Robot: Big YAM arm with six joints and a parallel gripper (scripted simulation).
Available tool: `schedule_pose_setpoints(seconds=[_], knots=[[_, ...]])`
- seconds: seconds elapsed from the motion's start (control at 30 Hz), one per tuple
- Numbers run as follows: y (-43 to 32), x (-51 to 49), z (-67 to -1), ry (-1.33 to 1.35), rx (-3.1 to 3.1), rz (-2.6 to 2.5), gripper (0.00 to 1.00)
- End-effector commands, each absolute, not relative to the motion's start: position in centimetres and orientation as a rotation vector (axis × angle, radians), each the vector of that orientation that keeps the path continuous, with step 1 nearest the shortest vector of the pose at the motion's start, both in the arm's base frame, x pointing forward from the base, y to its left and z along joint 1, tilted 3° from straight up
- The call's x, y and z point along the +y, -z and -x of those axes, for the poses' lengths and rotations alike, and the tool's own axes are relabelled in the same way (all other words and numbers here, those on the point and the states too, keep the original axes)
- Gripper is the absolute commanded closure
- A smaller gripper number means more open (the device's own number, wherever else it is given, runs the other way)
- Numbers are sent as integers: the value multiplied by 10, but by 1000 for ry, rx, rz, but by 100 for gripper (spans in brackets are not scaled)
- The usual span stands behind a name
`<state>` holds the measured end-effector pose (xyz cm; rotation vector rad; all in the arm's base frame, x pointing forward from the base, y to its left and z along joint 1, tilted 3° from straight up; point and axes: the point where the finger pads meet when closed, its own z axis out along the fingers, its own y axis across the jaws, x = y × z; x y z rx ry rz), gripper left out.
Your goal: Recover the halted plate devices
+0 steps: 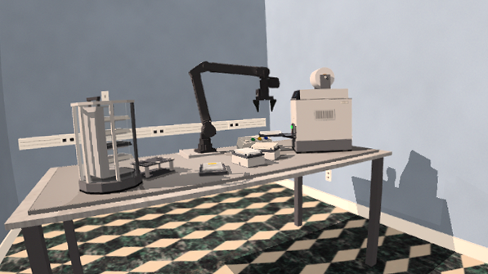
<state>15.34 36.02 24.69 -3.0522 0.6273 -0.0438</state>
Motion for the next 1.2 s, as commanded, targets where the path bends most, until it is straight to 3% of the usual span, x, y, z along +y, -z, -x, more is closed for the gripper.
schedule_pose_setpoints(seconds=[0.0, 1.17], knots=[[-275, 376, -164, 68, 426, 3016, 0], [-275, 376, -164, 76, 274, 3035, 0]])
